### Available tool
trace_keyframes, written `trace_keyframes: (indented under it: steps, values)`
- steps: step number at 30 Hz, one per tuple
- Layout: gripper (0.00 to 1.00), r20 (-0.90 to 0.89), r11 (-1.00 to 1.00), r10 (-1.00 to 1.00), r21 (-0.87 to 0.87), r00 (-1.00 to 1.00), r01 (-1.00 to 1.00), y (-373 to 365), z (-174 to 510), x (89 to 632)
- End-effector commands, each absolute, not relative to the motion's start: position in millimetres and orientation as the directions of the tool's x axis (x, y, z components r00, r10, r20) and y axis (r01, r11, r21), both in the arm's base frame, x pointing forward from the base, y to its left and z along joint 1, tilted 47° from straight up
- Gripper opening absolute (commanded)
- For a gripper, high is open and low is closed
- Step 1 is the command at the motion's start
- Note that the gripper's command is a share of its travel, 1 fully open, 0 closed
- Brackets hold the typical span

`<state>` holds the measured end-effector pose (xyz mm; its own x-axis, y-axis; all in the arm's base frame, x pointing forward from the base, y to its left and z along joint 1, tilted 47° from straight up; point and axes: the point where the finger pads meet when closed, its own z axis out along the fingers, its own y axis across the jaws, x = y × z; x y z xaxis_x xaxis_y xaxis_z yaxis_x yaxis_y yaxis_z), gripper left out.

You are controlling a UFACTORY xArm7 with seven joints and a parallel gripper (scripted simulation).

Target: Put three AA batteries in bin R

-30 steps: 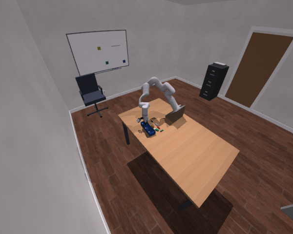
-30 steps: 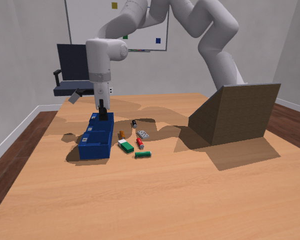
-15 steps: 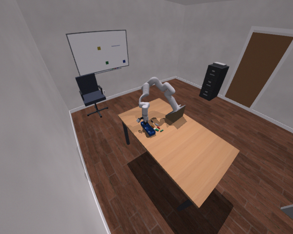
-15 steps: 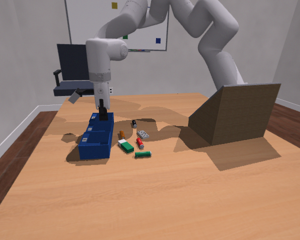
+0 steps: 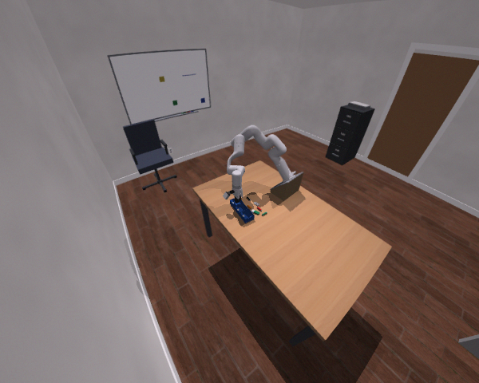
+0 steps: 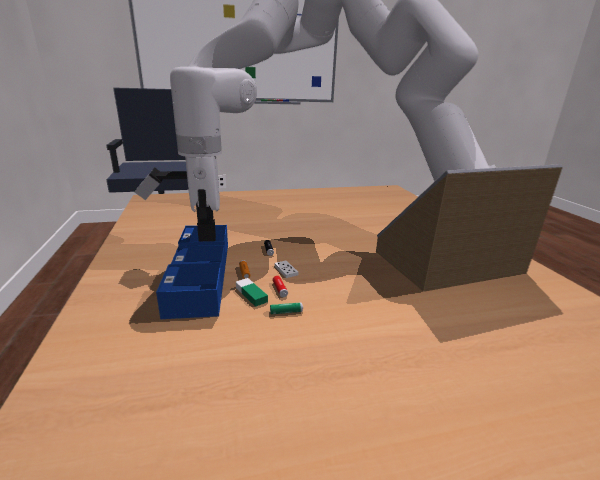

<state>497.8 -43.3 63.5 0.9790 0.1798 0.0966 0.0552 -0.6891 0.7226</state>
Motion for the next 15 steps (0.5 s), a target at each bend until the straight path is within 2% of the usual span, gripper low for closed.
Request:
trace_keyframes:
  steps: [1,15]
  values:
    - [0.07,0.099,-0.690,0.183,0.721,0.978,0.056,-35.5,69.7,497.2]
    - [0.07,0.099,-0.690,0.183,0.721,0.978,0.056,-11.6,93.0,490.4]
